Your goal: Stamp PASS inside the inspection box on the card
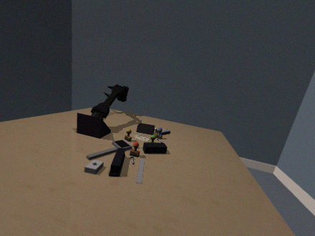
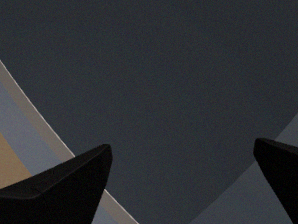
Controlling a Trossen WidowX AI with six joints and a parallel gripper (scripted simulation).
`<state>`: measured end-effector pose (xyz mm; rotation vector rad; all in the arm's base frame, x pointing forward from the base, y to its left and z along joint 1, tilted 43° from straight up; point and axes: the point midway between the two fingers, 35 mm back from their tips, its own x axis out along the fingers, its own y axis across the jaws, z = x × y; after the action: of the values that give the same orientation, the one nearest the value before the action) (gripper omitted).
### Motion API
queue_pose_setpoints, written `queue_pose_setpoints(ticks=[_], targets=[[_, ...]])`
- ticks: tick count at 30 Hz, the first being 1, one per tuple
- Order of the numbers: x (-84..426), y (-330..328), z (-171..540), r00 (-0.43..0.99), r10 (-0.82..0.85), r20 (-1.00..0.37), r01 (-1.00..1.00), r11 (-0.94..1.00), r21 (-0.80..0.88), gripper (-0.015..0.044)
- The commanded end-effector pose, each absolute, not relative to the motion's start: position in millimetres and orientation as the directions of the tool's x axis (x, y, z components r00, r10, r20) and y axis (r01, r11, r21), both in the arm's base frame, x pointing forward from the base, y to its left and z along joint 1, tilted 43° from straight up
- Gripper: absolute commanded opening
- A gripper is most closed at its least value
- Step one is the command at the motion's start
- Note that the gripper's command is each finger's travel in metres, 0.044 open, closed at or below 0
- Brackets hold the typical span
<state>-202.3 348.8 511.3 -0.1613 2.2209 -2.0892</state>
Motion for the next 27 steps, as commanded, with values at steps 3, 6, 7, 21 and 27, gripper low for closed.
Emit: queue_pose_setpoints(ticks=[3,6,7,21,27], targets=[[-197,354,511,-0.993,-0.114,0.017,-0.021,0.040,-0.999,0.0321],[-180,369,509,-0.998,-0.045,0.041,-0.040,-0.020,-0.999,0.0243],[-172,376,509,-0.999,-0.012,0.051,-0.050,-0.046,-0.998,0.0216],[-35,451,481,-0.870,0.478,0.123,-0.304,-0.323,-0.896,0.0215],[36,465,464,-0.738,0.665,0.111,-0.450,-0.363,-0.816,0.0215]])
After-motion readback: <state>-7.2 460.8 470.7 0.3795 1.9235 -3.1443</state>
